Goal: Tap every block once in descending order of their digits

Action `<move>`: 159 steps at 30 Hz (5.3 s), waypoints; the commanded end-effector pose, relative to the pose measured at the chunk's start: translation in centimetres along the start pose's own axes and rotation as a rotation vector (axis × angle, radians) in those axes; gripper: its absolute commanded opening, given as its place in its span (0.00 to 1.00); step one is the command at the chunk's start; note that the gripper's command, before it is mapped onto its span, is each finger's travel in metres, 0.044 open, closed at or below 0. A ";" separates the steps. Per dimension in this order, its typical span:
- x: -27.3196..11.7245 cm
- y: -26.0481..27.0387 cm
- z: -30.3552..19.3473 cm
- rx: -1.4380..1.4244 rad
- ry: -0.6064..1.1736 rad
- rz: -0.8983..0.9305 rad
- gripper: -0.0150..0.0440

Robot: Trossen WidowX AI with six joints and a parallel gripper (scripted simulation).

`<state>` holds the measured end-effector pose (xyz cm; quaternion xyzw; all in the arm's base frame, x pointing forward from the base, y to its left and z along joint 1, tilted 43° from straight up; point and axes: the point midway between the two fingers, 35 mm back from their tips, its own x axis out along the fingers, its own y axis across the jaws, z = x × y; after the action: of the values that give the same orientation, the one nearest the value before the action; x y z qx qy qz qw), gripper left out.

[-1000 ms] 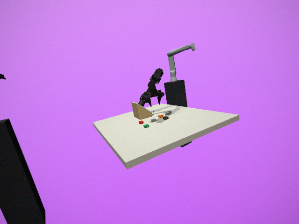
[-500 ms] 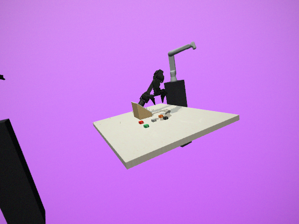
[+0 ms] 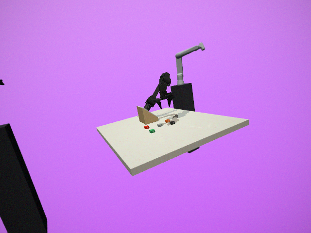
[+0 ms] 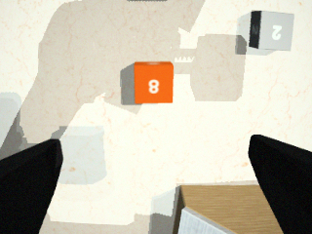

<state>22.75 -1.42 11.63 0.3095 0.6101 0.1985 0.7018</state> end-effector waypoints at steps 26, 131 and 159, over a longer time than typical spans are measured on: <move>0.0 -1.1 8.4 -0.001 -0.005 0.004 0.93; 9.2 0.2 -0.2 0.002 -0.003 0.007 0.29; 7.9 0.1 -0.2 0.002 -0.003 0.006 0.29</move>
<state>24.10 4.32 5.36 0.3136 0.6079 0.1972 0.7023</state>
